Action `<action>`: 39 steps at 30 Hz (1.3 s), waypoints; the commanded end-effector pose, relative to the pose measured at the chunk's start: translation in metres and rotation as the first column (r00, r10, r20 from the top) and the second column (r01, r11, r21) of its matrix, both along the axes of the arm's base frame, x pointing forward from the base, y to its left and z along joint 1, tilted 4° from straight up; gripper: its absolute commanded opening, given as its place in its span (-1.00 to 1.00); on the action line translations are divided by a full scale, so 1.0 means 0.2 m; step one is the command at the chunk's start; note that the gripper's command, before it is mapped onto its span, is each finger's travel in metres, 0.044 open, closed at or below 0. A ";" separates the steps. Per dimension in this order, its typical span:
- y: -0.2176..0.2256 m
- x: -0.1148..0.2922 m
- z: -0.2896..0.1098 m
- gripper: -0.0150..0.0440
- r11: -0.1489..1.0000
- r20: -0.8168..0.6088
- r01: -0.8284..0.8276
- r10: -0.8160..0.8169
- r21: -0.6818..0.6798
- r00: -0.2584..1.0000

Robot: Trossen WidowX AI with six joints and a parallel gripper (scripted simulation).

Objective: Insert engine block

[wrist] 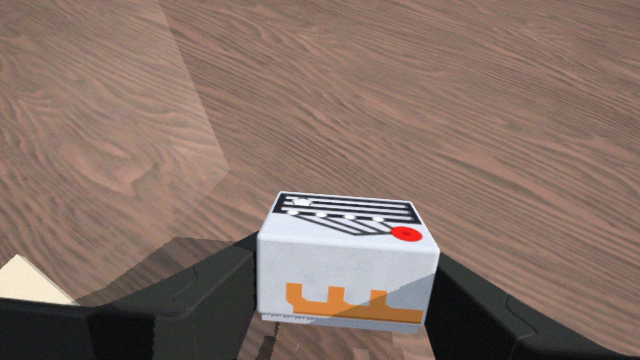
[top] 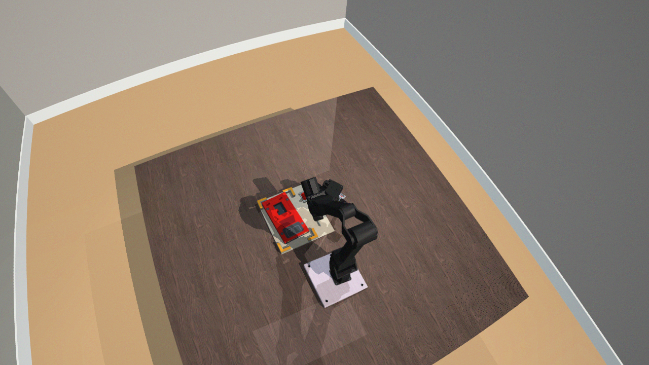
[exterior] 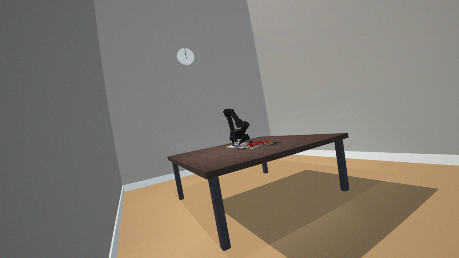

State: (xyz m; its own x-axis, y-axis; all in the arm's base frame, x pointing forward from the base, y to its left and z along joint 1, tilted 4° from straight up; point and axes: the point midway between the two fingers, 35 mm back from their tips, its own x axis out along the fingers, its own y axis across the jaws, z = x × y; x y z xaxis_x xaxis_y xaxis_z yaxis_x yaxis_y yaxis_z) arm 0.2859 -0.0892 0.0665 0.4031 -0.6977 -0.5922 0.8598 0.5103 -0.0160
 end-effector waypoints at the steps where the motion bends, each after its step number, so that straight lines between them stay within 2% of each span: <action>1: 0.00 0.00 -0.04 -0.49 1.000 -0.004 -0.003 0.003 -0.002 1.000; 12: -0.01 0.00 -0.18 -0.49 1.000 -0.005 -0.003 0.003 -0.002 1.000; 16: -0.02 0.00 -0.17 -0.49 1.000 -0.004 -0.003 0.003 -0.002 1.000; 33: -0.02 0.01 -0.15 1.00 1.000 0.012 0.005 -0.005 -0.013 1.000; 39: 0.00 0.00 -0.13 1.00 1.000 0.001 -0.001 0.001 -0.005 1.000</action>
